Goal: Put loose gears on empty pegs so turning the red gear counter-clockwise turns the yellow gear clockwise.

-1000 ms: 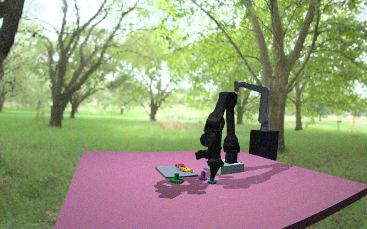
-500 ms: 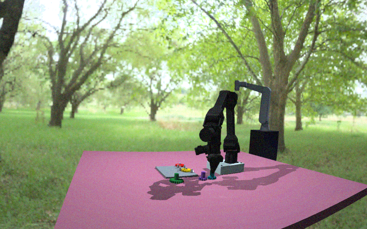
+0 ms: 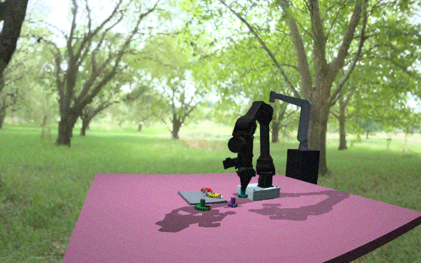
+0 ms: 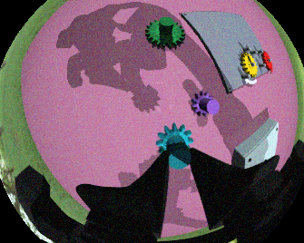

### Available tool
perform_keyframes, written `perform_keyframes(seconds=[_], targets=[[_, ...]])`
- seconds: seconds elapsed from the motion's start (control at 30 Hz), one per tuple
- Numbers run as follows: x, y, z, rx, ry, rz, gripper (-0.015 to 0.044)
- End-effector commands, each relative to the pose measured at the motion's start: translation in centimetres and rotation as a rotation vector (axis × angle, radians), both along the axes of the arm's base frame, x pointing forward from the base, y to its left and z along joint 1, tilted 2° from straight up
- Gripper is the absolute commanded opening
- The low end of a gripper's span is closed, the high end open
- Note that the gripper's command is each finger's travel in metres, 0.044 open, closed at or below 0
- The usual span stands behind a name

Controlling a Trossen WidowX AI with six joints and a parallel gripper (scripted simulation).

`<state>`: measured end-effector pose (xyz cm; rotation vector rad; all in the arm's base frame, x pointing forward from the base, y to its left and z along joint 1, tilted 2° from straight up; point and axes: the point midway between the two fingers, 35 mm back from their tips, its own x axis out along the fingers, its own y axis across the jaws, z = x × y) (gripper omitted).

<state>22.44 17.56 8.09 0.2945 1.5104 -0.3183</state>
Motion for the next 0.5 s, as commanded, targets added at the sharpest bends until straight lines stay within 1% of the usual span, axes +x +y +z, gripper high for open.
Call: perform_keyframes(seconds=[0.0, 0.47], targets=[[0.2, 0.0, 1.5, 0.003, -0.015, 0.006, 0.0], [-0.1, -0.4, 4.9, 0.002, -0.015, 0.007, 0.0]])
